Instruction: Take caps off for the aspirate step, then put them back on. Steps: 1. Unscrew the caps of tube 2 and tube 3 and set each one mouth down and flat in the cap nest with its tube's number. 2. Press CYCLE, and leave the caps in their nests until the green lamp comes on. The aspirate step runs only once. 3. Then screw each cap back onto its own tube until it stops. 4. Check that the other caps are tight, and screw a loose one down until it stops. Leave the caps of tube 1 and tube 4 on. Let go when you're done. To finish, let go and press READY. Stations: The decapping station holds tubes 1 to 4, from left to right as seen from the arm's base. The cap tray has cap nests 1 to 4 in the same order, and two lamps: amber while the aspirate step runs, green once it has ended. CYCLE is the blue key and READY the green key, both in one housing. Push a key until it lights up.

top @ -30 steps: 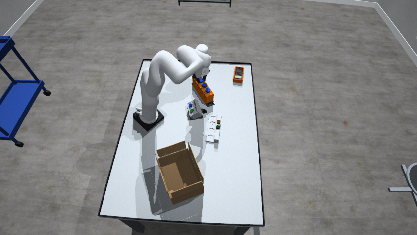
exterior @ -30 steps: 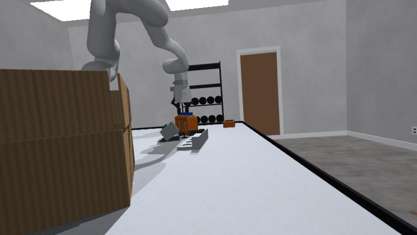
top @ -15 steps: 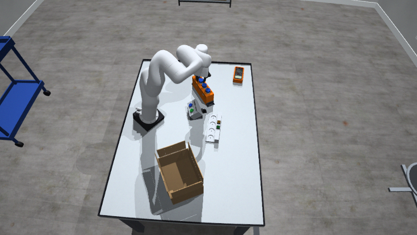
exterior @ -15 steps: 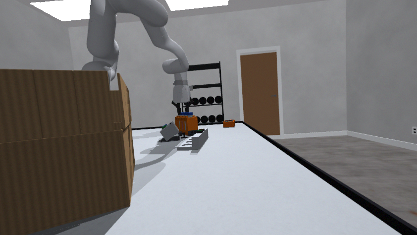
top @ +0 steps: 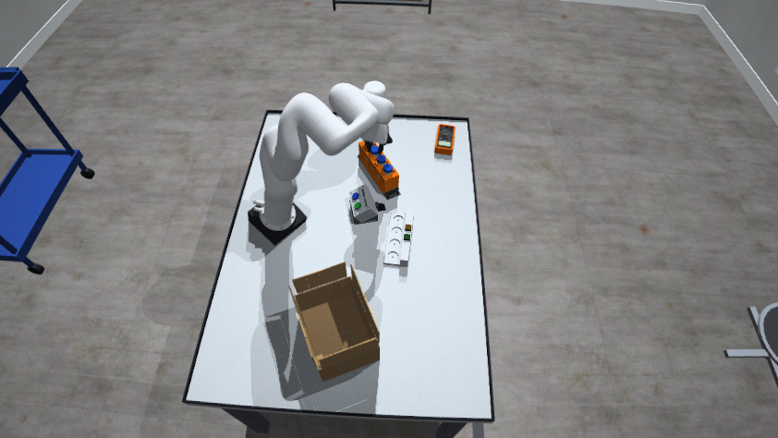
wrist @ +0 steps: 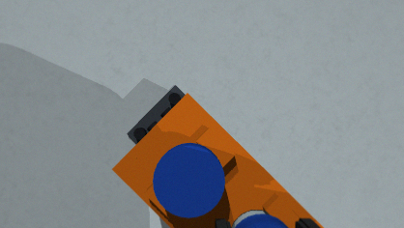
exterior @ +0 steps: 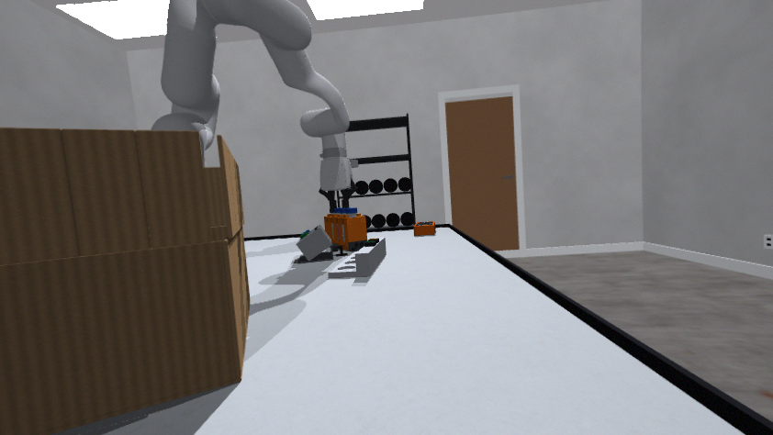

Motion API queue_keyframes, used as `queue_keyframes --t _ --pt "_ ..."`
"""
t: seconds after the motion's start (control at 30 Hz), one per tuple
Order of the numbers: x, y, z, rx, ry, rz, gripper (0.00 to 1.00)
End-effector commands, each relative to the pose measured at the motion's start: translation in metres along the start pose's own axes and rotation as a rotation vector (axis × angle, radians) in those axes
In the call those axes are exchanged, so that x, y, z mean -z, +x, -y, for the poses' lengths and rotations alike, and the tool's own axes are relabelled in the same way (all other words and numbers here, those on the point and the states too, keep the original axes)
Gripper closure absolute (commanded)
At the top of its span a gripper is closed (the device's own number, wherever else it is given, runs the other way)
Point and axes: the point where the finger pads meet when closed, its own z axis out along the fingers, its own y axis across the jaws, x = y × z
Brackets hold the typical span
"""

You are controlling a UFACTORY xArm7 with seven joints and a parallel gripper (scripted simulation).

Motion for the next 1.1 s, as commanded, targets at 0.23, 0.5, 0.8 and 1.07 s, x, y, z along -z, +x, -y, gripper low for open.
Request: queue_keyframes --t 0.23,0.5,0.8,1.07 --pt "0.0017 0.0016 -0.0006 0.15 -0.003 -0.004 1.0" --pt "0.002 0.0016 -0.0006 0.55 -0.003 -0.003 1.0" --pt "0.0022 0.0015 -0.0006 0.9 -0.004 -0.003 1.0" --pt "0.0023 0.0015 -0.0005 1.3 -0.005 -0.002 1.0"
